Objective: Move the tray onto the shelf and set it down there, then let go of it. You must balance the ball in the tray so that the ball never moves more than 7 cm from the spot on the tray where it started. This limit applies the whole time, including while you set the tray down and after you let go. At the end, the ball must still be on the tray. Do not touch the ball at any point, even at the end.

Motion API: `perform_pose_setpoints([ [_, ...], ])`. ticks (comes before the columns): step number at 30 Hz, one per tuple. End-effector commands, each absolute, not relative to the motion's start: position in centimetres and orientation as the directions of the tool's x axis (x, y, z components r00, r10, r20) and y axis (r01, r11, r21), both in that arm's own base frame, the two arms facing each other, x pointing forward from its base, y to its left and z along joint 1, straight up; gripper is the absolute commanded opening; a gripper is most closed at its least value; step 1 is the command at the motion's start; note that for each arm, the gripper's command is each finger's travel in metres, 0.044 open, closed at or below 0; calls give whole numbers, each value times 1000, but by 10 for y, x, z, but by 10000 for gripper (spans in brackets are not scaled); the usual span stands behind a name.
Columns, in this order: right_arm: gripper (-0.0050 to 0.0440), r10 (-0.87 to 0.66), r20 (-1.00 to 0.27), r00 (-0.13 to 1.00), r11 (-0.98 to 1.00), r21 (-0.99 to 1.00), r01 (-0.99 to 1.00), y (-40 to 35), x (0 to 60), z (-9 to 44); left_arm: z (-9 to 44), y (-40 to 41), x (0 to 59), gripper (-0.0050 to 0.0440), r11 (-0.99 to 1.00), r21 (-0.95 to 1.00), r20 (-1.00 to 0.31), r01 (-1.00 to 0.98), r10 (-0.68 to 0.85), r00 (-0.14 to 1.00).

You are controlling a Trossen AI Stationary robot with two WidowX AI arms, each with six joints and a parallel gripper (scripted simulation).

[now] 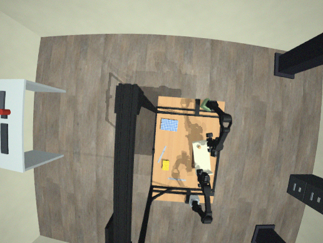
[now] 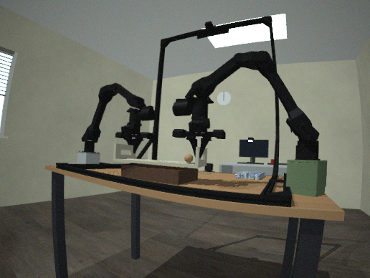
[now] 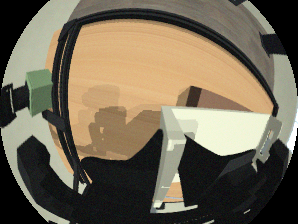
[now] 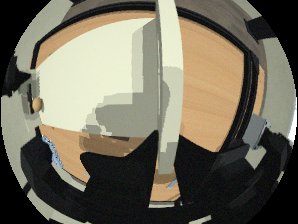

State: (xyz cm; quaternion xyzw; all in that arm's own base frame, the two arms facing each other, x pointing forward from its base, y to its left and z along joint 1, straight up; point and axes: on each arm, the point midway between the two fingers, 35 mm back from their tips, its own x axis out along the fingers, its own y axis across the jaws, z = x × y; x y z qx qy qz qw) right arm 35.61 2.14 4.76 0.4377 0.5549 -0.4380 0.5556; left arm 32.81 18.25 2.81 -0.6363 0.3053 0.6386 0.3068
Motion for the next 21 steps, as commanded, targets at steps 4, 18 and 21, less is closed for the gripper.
perform_pose_setpoints([
  [4,20,2,-1000,0,234,0,972,21,356,44,25,183,328,20,-626,0,-1000,-780,-2,1],
  [18,20,3,-1000,0,234,1,972,21,356,42,23,183,328,20,-626,0,-1000,-780,-3,2],
  [21,20,3,-1000,0,234,1,972,21,356,39,20,183,328,20,-626,0,-1000,-780,-3,2],
])
